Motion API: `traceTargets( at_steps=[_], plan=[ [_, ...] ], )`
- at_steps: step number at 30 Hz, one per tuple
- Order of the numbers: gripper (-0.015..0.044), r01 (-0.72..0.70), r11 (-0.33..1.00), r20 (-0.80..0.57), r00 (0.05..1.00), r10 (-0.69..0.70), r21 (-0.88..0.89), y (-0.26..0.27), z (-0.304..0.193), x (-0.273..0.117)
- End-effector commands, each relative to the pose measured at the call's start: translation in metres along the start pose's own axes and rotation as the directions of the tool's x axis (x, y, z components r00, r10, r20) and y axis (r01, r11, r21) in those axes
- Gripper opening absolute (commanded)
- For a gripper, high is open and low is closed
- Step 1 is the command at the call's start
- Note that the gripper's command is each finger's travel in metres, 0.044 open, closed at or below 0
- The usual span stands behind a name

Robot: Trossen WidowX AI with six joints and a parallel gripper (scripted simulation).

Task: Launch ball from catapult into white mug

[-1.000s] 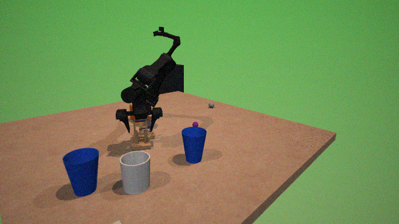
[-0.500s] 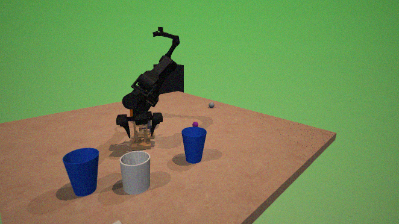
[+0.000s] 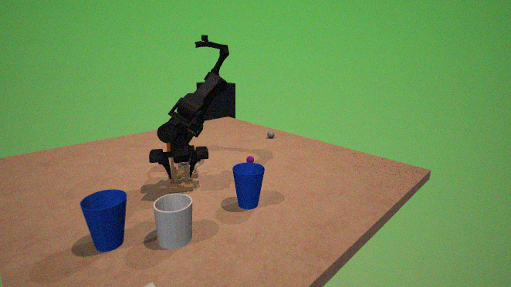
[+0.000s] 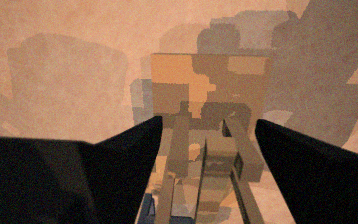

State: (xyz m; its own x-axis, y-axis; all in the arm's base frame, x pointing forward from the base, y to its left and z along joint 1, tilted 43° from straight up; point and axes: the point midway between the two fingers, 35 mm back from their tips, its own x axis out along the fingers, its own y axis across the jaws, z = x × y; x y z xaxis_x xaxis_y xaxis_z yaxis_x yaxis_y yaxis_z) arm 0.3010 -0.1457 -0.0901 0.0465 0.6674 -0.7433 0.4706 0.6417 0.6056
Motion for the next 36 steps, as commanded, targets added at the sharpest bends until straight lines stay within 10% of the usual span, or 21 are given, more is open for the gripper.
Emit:
traceTargets(
  at_steps=[1, 14, 36],
  plan=[
    [0.0204, 0.000, 1.000, 0.001, 1.000, 0.000, 0.000, 0.000, 0.000, 0.000],
    [0.0000, 0.003, 1.000, 0.000, 1.000, -0.003, 0.001, -0.001, 0.000, -0.047],
    [0.0000, -0.002, 1.000, 0.000, 1.000, 0.002, 0.007, -0.002, 0.002, -0.023]
  ],
)
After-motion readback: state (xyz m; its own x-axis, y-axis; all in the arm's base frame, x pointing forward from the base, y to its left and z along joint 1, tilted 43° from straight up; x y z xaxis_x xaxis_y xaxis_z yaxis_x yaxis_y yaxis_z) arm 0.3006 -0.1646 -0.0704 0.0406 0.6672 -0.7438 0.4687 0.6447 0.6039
